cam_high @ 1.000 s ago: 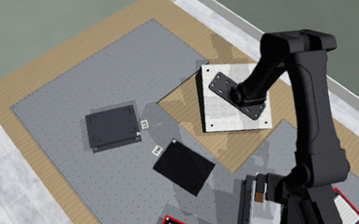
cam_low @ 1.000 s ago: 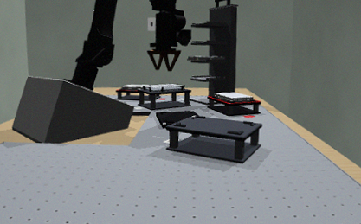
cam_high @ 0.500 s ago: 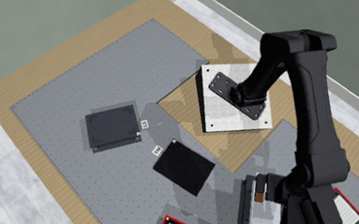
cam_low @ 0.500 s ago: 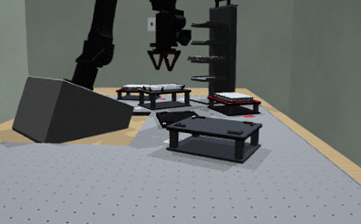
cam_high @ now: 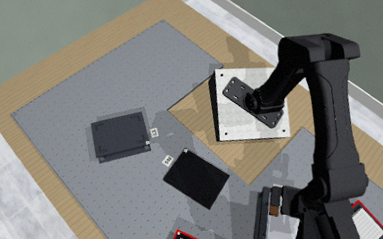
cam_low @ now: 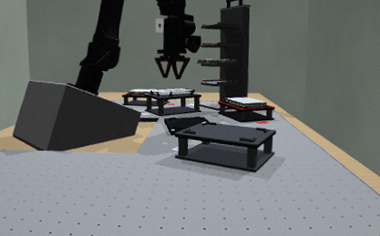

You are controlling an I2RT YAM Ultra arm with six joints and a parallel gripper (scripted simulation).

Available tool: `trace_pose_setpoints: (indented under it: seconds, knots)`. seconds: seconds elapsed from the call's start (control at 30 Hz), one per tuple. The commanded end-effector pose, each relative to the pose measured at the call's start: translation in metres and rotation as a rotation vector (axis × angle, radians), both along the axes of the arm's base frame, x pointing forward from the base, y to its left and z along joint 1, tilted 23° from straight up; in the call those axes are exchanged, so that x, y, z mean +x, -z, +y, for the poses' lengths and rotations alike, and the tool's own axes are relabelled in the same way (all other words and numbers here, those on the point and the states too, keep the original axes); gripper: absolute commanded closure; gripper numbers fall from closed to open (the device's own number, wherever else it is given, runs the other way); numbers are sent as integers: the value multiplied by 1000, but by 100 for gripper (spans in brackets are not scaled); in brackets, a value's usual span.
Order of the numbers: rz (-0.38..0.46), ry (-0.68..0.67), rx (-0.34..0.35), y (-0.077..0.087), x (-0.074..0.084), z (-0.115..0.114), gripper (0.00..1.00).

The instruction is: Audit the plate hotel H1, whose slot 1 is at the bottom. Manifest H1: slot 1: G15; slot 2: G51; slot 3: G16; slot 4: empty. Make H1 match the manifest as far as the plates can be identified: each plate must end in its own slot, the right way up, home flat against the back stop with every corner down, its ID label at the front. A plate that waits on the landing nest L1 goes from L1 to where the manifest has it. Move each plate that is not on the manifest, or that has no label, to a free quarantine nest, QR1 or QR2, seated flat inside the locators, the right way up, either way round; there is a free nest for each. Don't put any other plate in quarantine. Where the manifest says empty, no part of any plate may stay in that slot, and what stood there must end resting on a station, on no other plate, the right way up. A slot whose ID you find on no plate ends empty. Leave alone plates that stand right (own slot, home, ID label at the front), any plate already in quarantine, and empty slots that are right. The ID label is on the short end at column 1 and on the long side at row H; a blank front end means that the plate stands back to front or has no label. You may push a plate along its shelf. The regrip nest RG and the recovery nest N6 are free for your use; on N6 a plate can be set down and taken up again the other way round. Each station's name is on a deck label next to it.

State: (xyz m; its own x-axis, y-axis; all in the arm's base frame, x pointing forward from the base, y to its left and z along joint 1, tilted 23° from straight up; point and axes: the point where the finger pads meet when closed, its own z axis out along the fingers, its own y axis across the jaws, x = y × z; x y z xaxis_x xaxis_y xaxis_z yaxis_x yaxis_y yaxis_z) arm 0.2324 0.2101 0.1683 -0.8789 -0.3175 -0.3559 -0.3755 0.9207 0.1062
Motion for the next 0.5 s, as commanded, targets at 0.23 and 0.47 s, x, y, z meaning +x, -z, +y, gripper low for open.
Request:
trace_pose_setpoints:
  seconds: [0.23,0.47]
  knots:
    - [-23,0,21,3,7,6,0]
    - [-23,0,21,12,10,8,0]
